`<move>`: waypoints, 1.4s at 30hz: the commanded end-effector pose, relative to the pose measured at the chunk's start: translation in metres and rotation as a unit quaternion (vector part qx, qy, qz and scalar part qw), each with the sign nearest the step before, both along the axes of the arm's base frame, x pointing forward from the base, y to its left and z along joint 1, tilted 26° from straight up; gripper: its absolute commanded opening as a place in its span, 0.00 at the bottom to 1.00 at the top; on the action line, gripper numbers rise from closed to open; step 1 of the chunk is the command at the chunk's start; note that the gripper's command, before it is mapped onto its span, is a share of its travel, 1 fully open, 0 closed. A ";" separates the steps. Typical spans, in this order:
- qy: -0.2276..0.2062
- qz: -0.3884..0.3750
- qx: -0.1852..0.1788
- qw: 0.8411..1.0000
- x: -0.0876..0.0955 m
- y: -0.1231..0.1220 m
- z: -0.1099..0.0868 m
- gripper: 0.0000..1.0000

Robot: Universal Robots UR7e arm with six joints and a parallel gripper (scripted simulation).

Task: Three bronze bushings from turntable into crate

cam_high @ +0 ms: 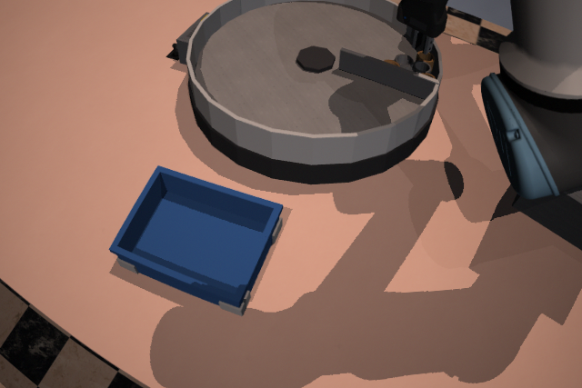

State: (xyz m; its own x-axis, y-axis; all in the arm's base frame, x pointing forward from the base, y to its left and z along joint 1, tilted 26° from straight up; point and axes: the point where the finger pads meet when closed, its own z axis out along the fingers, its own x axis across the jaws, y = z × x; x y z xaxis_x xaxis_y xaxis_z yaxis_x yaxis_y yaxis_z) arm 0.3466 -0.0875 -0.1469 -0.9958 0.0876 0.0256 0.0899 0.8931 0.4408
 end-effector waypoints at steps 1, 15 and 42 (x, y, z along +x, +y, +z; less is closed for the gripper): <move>-0.001 0.000 -0.001 1.000 0.001 0.002 -0.004 0.40; -0.001 0.000 -0.001 1.000 0.001 0.004 -0.010 0.40; -0.001 0.000 -0.001 1.000 0.001 0.007 -0.016 0.40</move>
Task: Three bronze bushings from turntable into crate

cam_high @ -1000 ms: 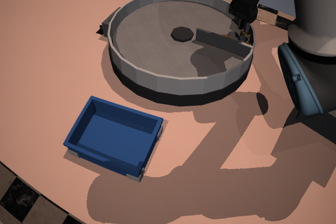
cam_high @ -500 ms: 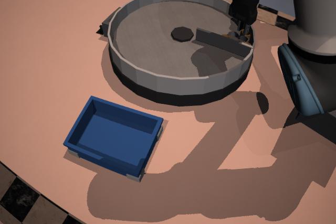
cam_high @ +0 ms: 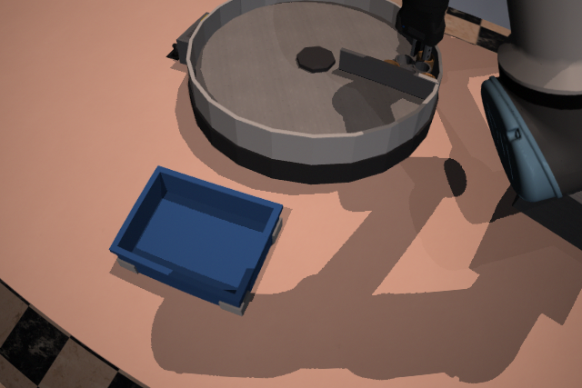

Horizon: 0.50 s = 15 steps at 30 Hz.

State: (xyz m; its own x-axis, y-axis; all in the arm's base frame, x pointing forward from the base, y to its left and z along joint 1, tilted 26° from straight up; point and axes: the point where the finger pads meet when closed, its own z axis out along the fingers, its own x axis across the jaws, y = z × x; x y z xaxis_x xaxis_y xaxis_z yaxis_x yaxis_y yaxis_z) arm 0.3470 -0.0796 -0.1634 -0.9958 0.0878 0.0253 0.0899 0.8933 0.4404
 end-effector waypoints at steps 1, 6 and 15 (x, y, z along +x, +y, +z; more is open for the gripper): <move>0.000 0.000 0.000 1.000 0.000 0.000 0.000 0.40; 0.000 0.000 0.000 1.000 0.000 0.002 -0.005 0.40; 0.000 0.000 0.000 1.000 0.000 0.003 -0.006 0.40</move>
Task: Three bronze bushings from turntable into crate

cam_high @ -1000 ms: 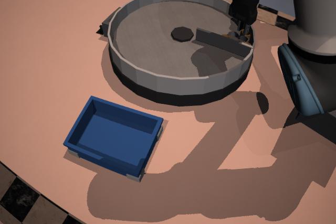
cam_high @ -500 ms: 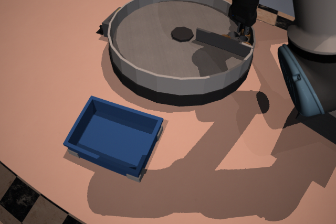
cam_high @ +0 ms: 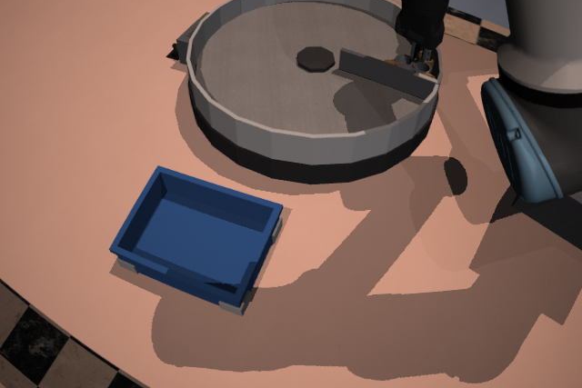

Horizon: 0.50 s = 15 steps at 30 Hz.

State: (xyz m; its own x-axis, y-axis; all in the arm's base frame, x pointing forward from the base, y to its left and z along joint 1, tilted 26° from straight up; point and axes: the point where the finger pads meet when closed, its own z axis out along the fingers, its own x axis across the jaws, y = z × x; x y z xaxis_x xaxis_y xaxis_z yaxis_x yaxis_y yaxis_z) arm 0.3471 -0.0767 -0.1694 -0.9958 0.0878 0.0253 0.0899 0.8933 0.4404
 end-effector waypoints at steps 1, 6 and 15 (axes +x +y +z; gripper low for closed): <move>0.000 0.000 0.000 1.000 0.000 0.000 0.000 0.40; 0.000 0.000 0.000 1.000 0.000 0.001 -0.002 0.40; 0.000 0.000 0.000 1.000 0.000 0.003 -0.006 0.40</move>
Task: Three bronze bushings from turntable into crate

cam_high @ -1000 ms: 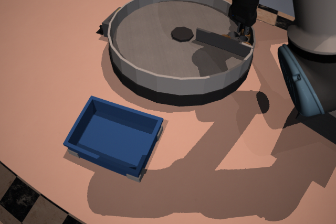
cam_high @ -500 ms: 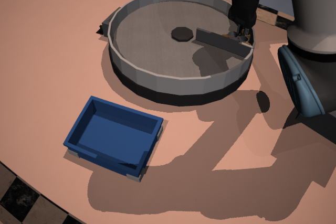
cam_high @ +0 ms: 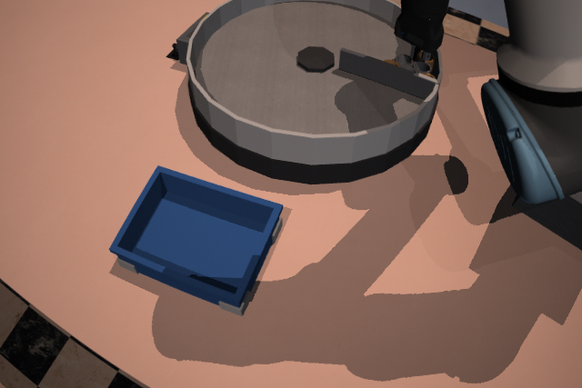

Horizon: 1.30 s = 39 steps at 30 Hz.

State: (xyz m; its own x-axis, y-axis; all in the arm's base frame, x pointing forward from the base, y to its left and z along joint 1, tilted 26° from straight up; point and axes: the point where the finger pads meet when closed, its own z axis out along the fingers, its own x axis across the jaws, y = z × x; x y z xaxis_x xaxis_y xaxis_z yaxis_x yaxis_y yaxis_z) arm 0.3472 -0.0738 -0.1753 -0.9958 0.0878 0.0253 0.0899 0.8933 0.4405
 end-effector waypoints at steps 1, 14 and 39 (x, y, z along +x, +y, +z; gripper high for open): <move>0.000 0.000 0.000 1.000 0.000 0.000 0.000 0.40; -0.001 0.000 -0.001 1.000 0.001 0.000 0.000 0.40; -0.001 0.000 -0.001 1.000 0.001 0.000 0.000 0.00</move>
State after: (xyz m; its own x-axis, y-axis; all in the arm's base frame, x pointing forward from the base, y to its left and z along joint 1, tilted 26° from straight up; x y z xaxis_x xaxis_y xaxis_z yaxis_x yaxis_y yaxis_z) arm 0.3480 -0.0736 -0.1756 -0.9958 0.0879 0.0248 0.0898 0.8933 0.4405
